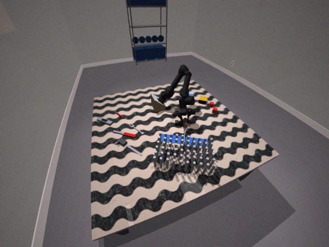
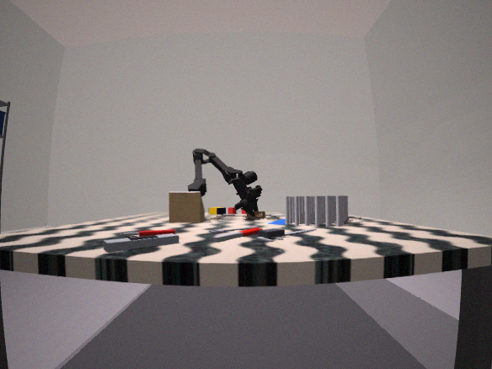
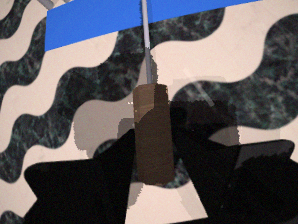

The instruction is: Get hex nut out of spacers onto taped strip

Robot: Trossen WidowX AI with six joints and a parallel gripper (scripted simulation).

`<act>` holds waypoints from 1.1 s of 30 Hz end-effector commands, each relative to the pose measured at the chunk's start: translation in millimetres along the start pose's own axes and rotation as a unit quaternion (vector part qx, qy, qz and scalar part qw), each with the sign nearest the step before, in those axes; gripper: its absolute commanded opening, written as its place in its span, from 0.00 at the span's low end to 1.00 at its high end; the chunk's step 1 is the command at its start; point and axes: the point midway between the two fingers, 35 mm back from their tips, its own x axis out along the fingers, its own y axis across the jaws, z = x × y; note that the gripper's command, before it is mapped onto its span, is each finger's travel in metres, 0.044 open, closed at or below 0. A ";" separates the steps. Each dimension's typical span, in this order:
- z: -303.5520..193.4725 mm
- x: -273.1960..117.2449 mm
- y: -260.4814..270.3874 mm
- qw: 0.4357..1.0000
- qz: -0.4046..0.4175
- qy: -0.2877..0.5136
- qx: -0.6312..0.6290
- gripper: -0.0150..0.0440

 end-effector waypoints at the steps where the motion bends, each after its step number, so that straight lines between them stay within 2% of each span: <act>1: -2.0 -1.6 -0.4 1.000 0.000 -0.002 0.002 0.25; 33: 7.5 -17.3 7.8 1.000 0.001 -0.001 -0.001 0.25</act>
